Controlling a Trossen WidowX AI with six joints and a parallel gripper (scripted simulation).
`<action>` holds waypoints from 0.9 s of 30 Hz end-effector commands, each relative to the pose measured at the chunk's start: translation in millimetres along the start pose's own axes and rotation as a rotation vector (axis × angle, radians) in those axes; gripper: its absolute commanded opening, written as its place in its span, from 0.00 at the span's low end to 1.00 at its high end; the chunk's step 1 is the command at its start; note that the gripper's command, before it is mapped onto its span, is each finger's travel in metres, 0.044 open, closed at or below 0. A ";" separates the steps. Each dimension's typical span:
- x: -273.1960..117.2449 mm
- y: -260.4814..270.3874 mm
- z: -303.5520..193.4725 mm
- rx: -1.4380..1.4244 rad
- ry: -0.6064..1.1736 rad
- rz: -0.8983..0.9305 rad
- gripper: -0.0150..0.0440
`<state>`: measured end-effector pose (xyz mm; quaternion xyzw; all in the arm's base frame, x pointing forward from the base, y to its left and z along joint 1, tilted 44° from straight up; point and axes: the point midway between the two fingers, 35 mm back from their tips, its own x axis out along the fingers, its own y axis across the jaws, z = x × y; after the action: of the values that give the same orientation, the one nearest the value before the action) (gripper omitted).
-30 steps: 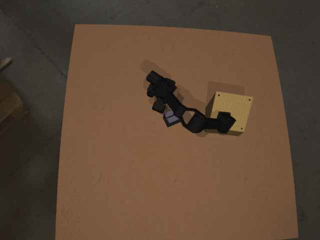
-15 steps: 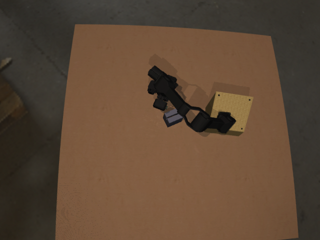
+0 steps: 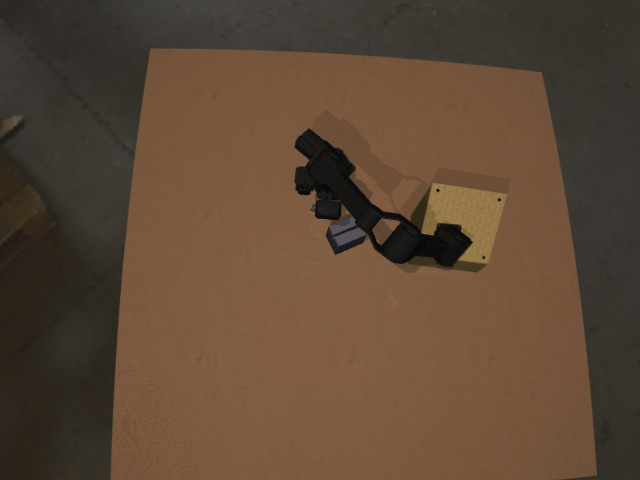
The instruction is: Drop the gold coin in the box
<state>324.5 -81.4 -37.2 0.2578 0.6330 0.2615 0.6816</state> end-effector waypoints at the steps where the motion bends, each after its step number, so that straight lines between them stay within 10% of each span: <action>1: 0.5 -1.3 0.9 -0.114 0.006 -0.002 0.25; 27: -2.1 17.3 -7.9 -0.489 0.007 0.000 0.25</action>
<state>320.3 -74.9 -27.7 0.0845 0.5527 0.4067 0.7224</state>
